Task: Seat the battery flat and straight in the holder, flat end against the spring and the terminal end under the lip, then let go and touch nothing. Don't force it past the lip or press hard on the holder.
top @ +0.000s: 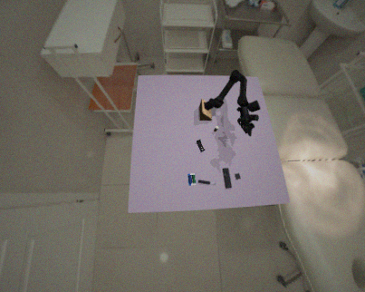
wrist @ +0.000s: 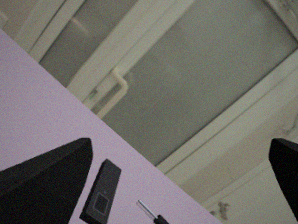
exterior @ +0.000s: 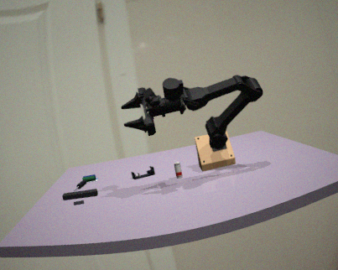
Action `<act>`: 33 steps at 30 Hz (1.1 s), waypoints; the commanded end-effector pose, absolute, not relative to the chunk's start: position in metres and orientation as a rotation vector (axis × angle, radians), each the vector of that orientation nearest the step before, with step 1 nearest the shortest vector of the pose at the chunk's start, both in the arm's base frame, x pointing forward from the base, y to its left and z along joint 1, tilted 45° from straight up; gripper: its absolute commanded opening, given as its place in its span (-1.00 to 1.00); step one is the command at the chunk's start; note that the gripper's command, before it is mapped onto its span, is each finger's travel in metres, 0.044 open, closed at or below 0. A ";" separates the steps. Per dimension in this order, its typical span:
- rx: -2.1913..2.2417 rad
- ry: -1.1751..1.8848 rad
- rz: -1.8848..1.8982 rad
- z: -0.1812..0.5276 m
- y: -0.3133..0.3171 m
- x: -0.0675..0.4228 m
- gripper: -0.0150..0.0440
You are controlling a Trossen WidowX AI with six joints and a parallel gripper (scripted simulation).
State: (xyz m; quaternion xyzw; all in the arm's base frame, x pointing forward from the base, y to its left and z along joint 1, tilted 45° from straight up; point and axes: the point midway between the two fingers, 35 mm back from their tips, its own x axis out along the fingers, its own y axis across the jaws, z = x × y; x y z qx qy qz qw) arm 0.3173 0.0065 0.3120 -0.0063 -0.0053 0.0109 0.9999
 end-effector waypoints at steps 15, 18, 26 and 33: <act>-0.347 0.957 0.600 0.122 0.000 0.243 -0.47; -0.285 1.042 0.761 0.114 0.007 0.215 -0.49; -0.021 1.080 1.092 0.133 0.031 0.163 -0.49; -0.021 1.080 1.092 0.133 0.031 0.163 -0.49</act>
